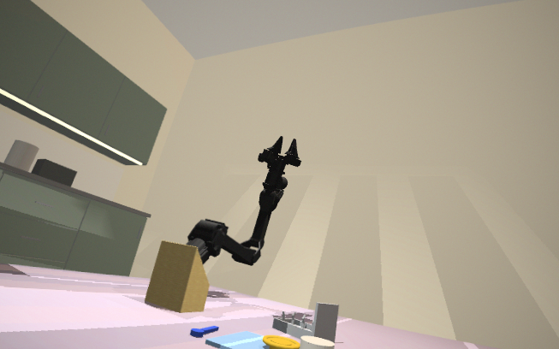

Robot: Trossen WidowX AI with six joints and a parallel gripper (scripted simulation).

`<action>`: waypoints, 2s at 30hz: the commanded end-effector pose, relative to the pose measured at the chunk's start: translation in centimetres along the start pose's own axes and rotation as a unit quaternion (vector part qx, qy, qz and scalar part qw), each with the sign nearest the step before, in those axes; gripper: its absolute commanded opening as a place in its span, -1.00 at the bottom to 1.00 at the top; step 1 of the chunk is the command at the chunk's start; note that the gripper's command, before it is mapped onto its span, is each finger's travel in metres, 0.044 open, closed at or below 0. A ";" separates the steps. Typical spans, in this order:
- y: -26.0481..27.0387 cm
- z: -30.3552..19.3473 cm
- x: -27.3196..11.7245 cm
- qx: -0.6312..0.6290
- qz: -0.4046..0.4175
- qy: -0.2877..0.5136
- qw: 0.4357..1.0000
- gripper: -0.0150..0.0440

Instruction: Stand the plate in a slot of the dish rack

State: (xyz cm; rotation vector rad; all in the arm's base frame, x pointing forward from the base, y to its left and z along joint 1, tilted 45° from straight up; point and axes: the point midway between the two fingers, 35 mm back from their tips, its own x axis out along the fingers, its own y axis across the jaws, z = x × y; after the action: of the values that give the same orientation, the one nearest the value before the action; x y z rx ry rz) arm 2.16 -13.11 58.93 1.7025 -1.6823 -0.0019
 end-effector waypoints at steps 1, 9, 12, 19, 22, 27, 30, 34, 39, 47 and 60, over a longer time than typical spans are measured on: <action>0.0 0.1 0.1 0.000 -0.001 -0.001 1.000 0.86; -2.2 4.6 3.6 -0.006 -0.048 -0.057 0.997 0.86; -3.1 5.6 4.4 -0.029 -0.069 -0.068 0.995 0.86; -6.2 8.7 6.7 -0.105 -0.148 -0.094 0.979 0.86; -7.6 9.6 7.6 -0.135 -0.171 -0.091 0.972 0.86; -9.9 11.3 8.7 -0.186 -0.220 -0.092 0.953 0.86; -11.4 12.5 9.3 -0.214 -0.252 -0.093 0.939 0.86; -13.6 14.0 9.8 -0.255 -0.299 -0.089 0.915 0.86; -16.4 15.9 10.3 -0.303 -0.357 -0.076 0.881 0.86; -21.5 18.2 10.4 -0.370 -0.444 -0.032 0.815 0.86; -28.9 21.9 9.0 -0.444 -0.563 0.054 0.695 0.86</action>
State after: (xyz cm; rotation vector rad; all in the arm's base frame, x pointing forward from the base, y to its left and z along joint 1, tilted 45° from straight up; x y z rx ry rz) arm 17.03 -34.87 34.68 1.5794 -0.2442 -1.0768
